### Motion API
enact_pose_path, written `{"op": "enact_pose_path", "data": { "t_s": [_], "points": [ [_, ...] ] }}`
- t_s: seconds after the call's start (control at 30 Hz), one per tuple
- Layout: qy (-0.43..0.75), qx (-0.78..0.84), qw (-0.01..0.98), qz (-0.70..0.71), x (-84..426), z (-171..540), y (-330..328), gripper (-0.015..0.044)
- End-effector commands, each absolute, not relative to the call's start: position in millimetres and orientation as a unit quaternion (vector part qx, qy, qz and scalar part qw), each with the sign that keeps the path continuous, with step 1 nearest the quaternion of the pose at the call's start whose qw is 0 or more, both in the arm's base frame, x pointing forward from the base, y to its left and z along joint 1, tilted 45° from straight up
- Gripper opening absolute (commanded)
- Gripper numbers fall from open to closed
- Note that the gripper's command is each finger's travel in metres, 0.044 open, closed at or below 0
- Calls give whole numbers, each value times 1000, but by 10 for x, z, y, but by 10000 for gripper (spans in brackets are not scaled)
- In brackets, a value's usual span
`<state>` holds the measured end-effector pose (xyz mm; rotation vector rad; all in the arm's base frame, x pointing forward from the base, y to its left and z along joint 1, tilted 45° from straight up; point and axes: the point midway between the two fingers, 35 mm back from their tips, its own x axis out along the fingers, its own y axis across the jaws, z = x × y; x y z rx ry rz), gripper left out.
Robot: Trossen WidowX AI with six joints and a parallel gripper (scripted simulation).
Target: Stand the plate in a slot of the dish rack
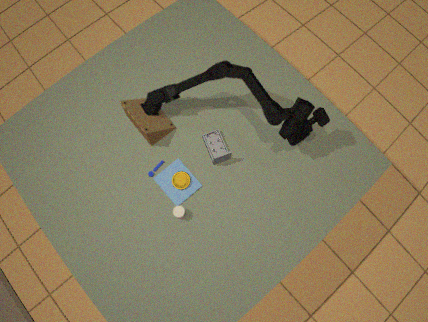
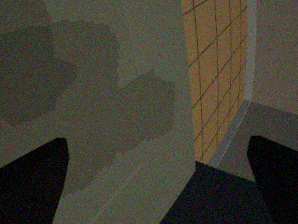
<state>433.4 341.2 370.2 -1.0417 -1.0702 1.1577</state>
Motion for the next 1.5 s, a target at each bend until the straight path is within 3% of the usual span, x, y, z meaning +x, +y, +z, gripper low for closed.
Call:
{"op": "enact_pose_path", "data": {
  "t_s": [0.0, 0.77, 1.47],
  "points": [
    [-388, -442, 625, 514, 4613, 3396, 3201, 400],
    [-29, -354, 771, 528, 5363, 2121, 1695, 400],
    [266, -191, 818, 473, 5111, 1155, 316, 400]
  ]
}}
